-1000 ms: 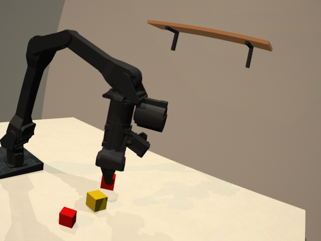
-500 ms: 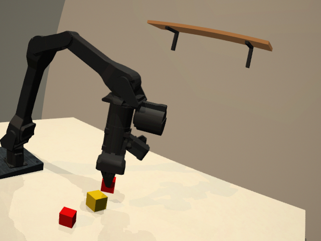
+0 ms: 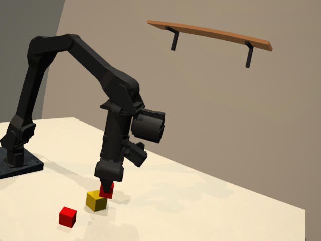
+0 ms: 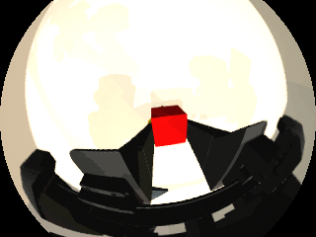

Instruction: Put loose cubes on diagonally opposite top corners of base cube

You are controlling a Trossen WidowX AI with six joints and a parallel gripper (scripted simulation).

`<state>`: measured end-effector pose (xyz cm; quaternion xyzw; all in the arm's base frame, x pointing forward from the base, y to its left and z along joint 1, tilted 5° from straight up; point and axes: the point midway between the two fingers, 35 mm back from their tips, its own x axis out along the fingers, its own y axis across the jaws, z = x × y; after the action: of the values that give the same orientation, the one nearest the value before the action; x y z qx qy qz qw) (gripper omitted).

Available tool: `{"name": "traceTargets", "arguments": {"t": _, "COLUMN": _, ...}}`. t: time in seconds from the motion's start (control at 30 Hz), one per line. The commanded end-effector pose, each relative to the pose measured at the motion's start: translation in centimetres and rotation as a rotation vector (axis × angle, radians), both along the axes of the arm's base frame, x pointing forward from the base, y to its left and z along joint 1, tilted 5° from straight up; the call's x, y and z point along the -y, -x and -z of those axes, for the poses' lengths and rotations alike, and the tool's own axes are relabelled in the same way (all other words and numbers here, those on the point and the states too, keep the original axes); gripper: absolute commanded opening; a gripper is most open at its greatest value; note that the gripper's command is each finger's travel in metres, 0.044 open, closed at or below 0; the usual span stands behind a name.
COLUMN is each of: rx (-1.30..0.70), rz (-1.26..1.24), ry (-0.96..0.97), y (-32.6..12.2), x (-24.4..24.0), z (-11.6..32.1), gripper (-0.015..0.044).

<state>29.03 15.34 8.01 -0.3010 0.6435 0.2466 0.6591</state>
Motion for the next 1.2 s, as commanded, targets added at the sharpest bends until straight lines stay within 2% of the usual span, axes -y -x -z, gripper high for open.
{"name": "traceTargets", "arguments": {"t": 0.0, "rx": 0.000, "rz": -0.004, "ry": 0.001, "y": 0.0, "x": 0.0, "z": 0.1, "gripper": 0.0105}}
{"name": "traceTargets", "arguments": {"t": 0.53, "rx": 0.000, "rz": -0.003, "ry": 0.001, "y": 0.0, "x": 0.0, "z": 0.2, "gripper": 0.0105}}
{"name": "traceTargets", "arguments": {"t": 0.67, "rx": 0.000, "rz": -0.003, "ry": 0.001, "y": 0.0, "x": 0.0, "z": 0.2, "gripper": 0.0205}}
{"name": "traceTargets", "arguments": {"t": 1.17, "rx": -0.001, "rz": 0.000, "ry": 0.000, "y": 0.1, "x": -0.1, "z": -1.7, "gripper": 0.0205}}
